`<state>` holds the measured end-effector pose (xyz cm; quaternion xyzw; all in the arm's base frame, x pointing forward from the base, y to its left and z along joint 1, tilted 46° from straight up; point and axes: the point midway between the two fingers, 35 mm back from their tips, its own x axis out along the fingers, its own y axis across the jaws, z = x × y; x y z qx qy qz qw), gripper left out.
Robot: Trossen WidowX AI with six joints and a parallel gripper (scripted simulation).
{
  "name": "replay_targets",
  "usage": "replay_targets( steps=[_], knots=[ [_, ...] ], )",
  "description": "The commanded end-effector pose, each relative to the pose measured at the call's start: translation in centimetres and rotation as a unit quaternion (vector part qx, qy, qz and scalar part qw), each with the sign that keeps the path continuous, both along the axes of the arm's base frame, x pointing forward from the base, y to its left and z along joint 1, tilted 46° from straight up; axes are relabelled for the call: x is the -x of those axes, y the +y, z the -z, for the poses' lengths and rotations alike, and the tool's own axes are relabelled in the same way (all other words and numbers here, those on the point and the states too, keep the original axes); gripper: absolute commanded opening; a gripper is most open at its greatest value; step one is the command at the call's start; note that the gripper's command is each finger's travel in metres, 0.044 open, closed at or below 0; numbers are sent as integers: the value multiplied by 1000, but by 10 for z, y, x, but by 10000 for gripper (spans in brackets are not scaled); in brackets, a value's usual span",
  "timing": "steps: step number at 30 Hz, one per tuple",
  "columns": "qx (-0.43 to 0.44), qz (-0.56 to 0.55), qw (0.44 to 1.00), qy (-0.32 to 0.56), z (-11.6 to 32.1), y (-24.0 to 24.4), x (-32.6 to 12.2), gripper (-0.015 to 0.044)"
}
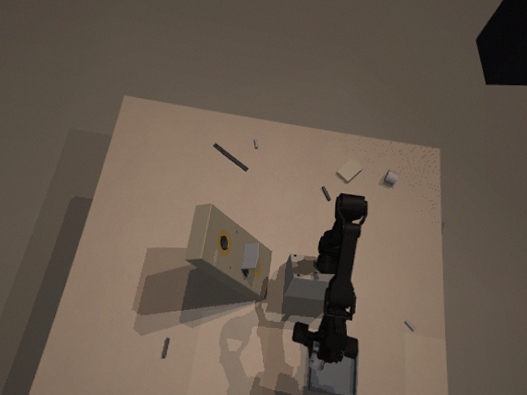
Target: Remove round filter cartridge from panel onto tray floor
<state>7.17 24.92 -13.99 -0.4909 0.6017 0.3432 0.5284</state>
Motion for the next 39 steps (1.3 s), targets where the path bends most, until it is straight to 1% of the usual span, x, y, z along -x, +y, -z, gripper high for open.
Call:
replay_targets(
  steps=[1, 9, 11, 18, 33, 39],
  knots=[
    [-3, -40, 998, 40, 19, -12, 31, 0],
    [-8, -115, 987, 112, 47, -43, 85, 0],
    [-8, -127, 984, 124, 50, -49, 93, 0],
    [-8, -128, 984, 126, 53, -51, 95, 0],
    [-8, -128, 984, 126, 96, -92, 102, 0],
    [-8, -128, 984, 126, 104, -102, 103, 0]
  ],
)
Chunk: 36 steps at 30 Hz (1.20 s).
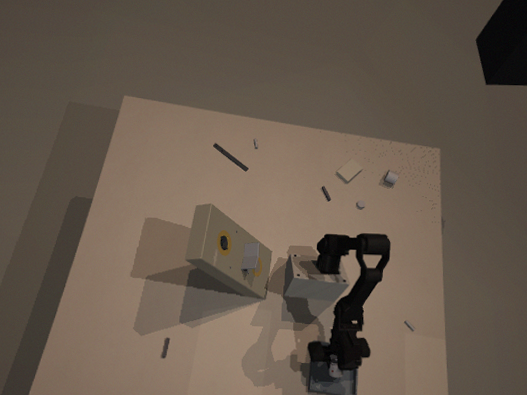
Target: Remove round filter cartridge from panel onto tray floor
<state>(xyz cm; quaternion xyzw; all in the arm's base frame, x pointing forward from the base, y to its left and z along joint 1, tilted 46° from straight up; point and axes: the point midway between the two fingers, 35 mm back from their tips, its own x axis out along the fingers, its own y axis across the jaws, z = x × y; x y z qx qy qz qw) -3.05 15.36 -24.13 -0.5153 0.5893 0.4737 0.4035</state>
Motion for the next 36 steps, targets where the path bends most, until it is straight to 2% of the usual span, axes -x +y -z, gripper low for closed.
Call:
replay_targets(
  steps=[1, 2, 19, 23, 29, 36],
  knots=[
    [2, 4, 1000, 2, 3, -7, 1, 0],
    [2, 4, 1000, 2, 3, -7, 1, 0],
    [1, 0, 1000, 0, 1, -3, 0, 440],
    [1, 0, 1000, 0, -3, 3, -1, 440],
    [1, 0, 1000, -1, -47, 45, -8, 440],
    [0, 5, 1000, 1, -37, 36, -6, 440]
  ],
)
